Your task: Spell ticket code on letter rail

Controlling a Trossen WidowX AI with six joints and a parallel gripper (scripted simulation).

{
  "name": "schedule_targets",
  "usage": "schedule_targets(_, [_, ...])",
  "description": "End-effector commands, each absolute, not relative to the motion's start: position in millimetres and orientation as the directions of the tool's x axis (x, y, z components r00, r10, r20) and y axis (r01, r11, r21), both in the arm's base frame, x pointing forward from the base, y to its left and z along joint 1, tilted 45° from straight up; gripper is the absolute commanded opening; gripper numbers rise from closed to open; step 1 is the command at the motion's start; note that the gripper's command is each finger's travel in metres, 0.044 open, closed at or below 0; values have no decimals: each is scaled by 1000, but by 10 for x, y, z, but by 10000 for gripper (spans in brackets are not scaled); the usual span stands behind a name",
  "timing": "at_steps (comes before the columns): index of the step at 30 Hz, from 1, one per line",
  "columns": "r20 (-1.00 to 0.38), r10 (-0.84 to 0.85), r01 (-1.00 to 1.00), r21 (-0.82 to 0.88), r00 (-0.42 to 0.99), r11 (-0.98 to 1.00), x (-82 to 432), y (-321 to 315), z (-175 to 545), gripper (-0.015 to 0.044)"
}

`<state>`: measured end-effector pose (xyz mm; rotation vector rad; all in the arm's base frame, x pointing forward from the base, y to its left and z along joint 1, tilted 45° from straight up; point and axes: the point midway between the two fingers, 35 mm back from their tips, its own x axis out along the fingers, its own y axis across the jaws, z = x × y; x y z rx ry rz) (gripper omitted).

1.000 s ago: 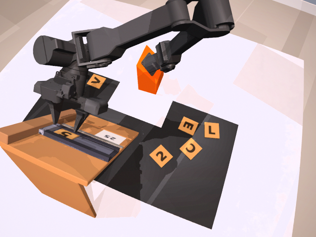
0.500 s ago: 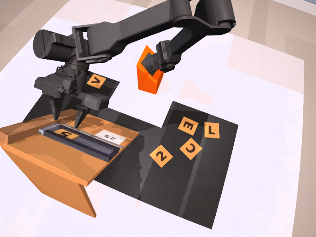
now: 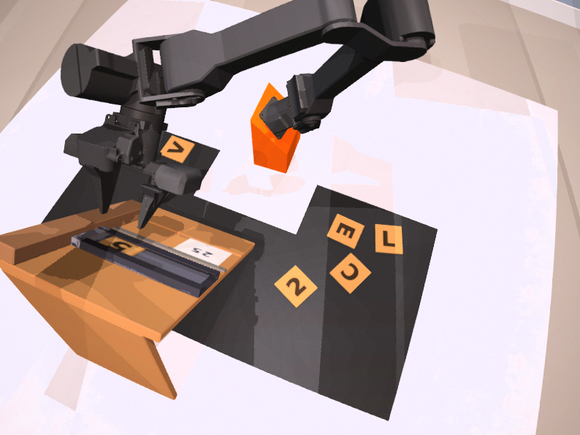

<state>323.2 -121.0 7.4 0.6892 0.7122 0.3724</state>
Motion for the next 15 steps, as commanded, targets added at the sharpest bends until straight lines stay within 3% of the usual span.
schedule_targets(1, [-467,531,-88,687,707,722,3217,-1228,97,295])
schedule_targets(2, [-467,531,-88,687,707,722,3215,-1231,100,295])
schedule_targets(13, [-470,530,-83,688,706,721,3224,-1217,82,6])
schedule_targets(15, [-470,530,-83,688,706,721,3224,-1217,82,0])
